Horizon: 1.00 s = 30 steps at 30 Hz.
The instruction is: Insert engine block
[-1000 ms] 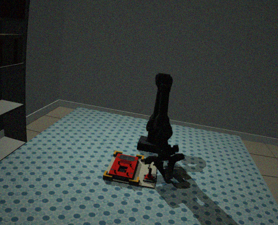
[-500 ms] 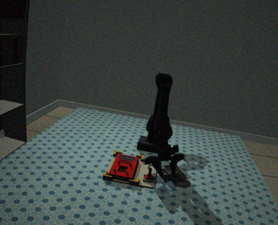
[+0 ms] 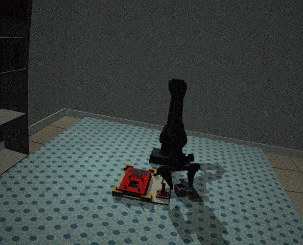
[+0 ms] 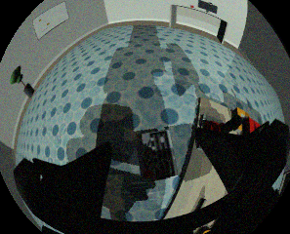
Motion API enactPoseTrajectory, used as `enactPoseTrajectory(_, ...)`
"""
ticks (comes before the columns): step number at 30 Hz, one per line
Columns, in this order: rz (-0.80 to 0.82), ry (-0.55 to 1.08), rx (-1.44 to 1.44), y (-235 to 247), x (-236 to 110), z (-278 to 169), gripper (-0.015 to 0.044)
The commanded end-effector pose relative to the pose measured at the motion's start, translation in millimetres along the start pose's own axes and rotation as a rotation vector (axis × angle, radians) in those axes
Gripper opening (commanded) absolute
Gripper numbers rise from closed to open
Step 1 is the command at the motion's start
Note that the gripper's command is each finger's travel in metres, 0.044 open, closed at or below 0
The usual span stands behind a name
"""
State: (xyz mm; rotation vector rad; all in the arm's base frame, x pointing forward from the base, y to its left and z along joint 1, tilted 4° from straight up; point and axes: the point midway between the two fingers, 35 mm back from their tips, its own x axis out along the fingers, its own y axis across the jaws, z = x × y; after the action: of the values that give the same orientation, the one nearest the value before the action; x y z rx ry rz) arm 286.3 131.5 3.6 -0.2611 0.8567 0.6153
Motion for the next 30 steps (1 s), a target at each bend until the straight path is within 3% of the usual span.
enactPoseTrajectory(1,0.004,0.001,-0.004,1,-13,-1,0.044)
enactPoseTrajectory(5,0.003,0.002,-0.004,0,-26,-2,0.044)
enactPoseTrajectory(24,-0.003,-0.001,0.0,-1,-23,2,0.044)
enactPoseTrajectory(30,0.005,0.174,0.017,-5,-18,17,0.044)
